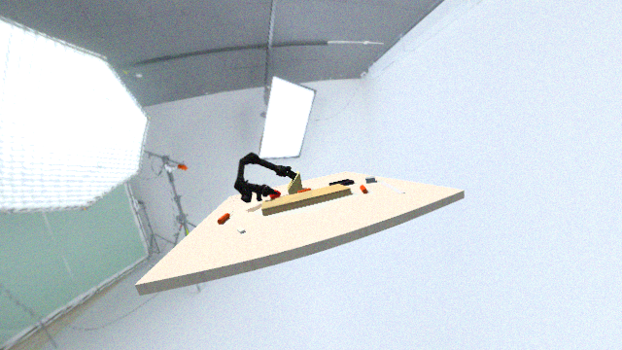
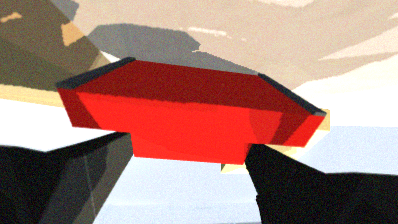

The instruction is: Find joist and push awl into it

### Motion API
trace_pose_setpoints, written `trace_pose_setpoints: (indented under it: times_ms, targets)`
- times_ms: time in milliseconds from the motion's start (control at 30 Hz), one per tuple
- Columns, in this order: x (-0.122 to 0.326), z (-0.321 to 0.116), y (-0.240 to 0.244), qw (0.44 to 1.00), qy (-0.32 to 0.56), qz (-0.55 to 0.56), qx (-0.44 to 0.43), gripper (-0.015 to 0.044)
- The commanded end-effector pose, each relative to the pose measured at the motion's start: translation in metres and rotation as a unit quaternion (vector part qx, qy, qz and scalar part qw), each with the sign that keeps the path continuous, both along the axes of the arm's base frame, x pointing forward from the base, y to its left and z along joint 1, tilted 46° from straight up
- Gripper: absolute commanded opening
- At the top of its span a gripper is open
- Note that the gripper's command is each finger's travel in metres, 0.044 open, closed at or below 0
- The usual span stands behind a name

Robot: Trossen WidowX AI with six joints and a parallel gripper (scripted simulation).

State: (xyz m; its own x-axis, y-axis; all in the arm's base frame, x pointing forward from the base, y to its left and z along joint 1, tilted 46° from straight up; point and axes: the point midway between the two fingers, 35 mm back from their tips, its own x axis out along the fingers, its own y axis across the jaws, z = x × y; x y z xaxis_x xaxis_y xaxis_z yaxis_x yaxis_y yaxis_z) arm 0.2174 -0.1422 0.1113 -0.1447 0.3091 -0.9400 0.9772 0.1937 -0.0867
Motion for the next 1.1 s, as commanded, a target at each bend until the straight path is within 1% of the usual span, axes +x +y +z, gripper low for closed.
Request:
trace_pose_setpoints:
  times_ms: [0, 1067]
  targets:
    - [0.0003, -0.0009, -0.0034, 1.000, -0.001, -0.001, -0.007, 0.0381]
    - [0.0010, 0.0009, -0.0058, 1.000, -0.001, -0.001, -0.007, 0.0381]
